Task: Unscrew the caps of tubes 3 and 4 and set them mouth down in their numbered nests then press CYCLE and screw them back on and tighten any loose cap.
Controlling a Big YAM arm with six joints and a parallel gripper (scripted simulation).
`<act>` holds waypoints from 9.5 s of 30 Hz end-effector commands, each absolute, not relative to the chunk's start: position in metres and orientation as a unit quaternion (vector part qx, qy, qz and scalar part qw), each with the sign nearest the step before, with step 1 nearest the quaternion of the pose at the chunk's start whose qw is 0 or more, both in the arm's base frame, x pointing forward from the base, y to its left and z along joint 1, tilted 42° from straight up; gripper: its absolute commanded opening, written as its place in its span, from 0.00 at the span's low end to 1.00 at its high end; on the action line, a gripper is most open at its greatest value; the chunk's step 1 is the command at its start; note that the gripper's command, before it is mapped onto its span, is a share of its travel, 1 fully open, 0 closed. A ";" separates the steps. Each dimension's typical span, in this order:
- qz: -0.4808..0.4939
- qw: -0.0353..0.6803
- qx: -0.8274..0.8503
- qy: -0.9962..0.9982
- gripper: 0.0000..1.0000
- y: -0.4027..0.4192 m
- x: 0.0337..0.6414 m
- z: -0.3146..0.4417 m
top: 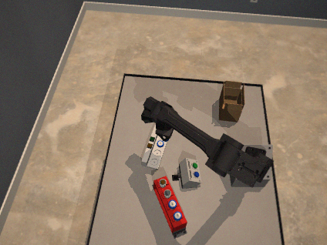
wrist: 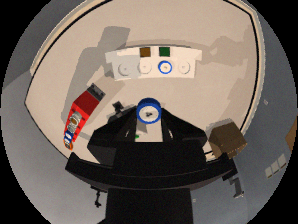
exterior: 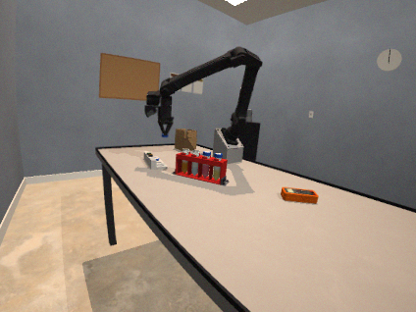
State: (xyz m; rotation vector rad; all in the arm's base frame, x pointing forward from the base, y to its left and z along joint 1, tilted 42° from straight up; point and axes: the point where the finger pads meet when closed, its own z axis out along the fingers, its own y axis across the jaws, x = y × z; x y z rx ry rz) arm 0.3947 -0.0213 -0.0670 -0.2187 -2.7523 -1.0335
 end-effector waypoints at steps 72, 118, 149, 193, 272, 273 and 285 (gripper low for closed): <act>-0.350 0.091 -0.047 -0.931 0.00 0.000 0.395 -0.237; -0.348 0.074 -0.046 -0.934 0.47 -0.005 0.406 -0.235; -0.340 0.055 -0.044 -0.938 0.47 -0.098 0.433 -0.137; -0.357 0.006 0.144 -0.923 0.00 0.065 0.259 -0.031; -0.358 -0.001 0.137 -0.924 0.00 0.099 0.245 -0.018; -0.358 -0.001 0.137 -0.924 0.00 0.099 0.245 -0.018; -0.361 0.019 0.139 -0.922 0.00 0.109 0.224 -0.032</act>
